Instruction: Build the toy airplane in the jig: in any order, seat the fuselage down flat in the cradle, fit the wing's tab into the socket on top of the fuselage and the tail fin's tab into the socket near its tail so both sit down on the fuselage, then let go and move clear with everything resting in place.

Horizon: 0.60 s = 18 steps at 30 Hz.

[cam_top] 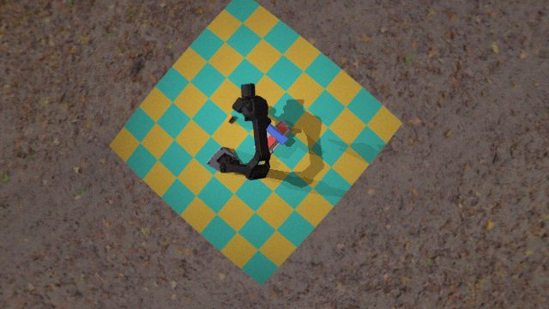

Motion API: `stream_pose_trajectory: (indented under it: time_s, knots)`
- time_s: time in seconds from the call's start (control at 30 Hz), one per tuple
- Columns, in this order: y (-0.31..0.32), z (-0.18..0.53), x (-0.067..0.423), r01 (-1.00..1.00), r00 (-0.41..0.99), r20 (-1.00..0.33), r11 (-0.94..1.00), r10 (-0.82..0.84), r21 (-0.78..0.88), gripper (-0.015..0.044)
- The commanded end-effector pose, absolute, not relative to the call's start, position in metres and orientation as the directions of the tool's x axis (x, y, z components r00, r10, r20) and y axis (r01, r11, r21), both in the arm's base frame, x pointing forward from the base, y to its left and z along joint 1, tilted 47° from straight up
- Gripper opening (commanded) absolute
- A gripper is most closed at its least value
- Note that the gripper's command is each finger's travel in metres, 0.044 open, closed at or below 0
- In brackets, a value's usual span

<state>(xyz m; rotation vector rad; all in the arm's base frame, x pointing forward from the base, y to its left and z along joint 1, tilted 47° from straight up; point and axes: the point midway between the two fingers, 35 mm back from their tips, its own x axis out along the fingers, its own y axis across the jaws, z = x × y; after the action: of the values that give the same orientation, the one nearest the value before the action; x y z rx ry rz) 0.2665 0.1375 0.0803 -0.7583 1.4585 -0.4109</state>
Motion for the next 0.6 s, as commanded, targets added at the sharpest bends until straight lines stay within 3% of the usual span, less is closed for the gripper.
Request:
stream_pose_trajectory:
  time_s: [0.0,0.2,0.43,0.57]
  knots:
    - [0.175,0.035,0.228,-0.196,0.089,-0.727,0.704,-0.680,-0.682,0.0440]
    - [0.203,-0.020,0.170,-0.176,0.084,-0.696,0.677,-0.713,-0.715,0.0440]
    - [0.202,-0.022,0.169,-0.175,0.084,-0.696,0.677,-0.714,-0.715,0.0440]
    - [0.169,-0.054,0.174,-0.174,0.084,-0.695,0.676,-0.714,-0.716,0.0440]
